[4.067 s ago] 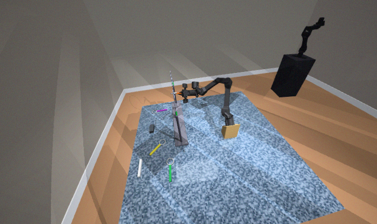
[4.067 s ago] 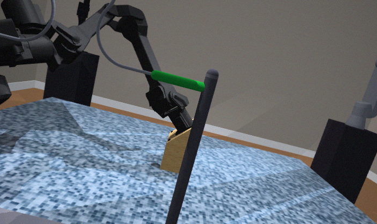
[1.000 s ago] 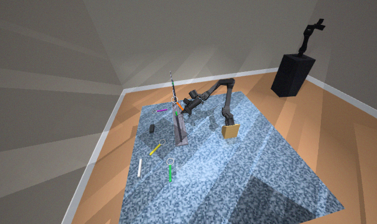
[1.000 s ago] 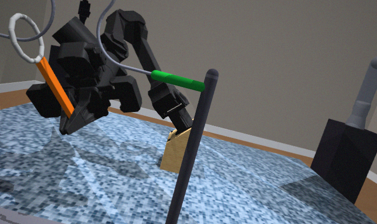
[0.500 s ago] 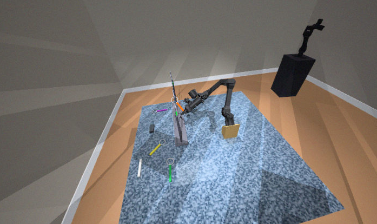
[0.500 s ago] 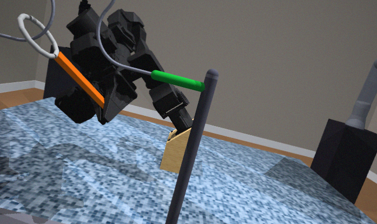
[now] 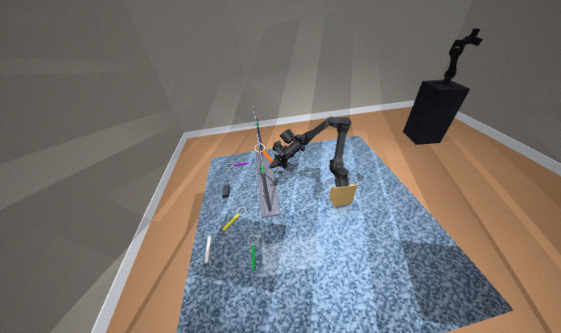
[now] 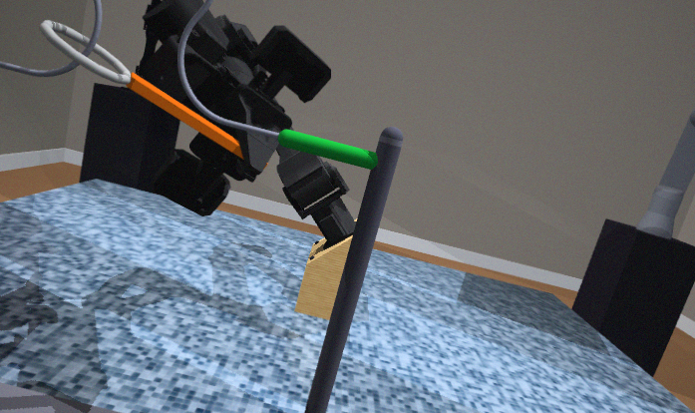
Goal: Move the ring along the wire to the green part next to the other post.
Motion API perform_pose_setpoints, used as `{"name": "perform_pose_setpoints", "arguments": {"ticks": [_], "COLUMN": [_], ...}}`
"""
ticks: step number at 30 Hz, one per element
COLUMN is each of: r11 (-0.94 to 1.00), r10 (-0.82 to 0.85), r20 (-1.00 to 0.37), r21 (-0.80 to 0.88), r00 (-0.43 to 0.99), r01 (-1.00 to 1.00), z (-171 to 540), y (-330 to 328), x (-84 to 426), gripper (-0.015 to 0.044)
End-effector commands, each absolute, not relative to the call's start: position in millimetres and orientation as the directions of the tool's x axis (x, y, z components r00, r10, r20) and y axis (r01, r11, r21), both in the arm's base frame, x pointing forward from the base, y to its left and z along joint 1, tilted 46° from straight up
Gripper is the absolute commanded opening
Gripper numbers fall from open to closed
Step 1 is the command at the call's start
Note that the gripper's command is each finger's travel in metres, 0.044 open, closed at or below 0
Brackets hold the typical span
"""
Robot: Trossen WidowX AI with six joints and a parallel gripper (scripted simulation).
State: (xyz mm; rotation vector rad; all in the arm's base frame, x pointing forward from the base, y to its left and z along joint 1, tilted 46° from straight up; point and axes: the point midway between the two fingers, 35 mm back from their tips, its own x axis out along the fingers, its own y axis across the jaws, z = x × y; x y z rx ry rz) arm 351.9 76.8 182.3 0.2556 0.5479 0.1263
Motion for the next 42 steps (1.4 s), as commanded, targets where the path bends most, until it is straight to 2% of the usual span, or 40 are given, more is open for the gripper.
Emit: {"name": "perform_pose_setpoints", "arguments": {"ticks": [1,21,32,42], "r11": [0.923,0.653,0.524,0.516], "r10": [0.246,0.454,0.512,0.515], "r20": [-0.488,-0.389,-0.334,-0.33], "r21": [0.382,0.758,0.851,0.856], "r00": [0.838,0.802,0.792,0.791], "r01": [-0.049,-0.002,0.02,0.021], "z": [190.6,236.8,261.7,271.9], "y": [93.2,147.6,162.1,165.3], "x": [349.4,340.2,337.7,337.2], "gripper": [-0.015,-0.015,-0.015,-0.015]}}
